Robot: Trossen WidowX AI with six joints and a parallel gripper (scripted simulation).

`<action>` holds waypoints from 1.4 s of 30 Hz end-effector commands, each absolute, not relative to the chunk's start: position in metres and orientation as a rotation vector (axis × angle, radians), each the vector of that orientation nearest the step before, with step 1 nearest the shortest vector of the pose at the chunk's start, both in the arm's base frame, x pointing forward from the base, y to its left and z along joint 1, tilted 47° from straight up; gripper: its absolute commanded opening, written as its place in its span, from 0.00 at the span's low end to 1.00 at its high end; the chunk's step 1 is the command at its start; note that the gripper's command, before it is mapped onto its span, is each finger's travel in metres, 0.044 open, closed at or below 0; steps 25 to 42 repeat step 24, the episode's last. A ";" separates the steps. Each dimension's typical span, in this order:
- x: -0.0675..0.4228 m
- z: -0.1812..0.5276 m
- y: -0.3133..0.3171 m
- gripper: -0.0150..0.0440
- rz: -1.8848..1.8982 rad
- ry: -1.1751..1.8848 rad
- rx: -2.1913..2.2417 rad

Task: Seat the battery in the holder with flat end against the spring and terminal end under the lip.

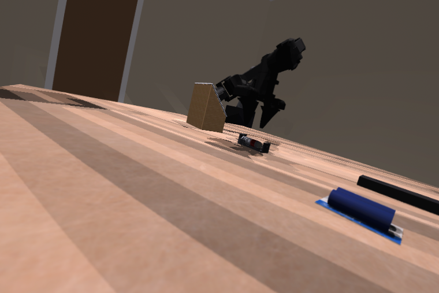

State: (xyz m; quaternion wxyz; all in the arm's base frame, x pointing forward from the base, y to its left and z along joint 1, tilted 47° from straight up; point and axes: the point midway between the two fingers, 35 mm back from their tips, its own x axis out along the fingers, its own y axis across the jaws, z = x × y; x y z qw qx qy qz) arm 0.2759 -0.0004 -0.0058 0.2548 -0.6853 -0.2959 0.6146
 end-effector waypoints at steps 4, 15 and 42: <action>0.273 0.016 -0.024 1.00 1.660 -0.812 -1.889; 0.273 0.016 -0.024 1.00 1.660 -0.812 -1.889; 0.273 0.016 -0.024 1.00 1.660 -0.812 -1.889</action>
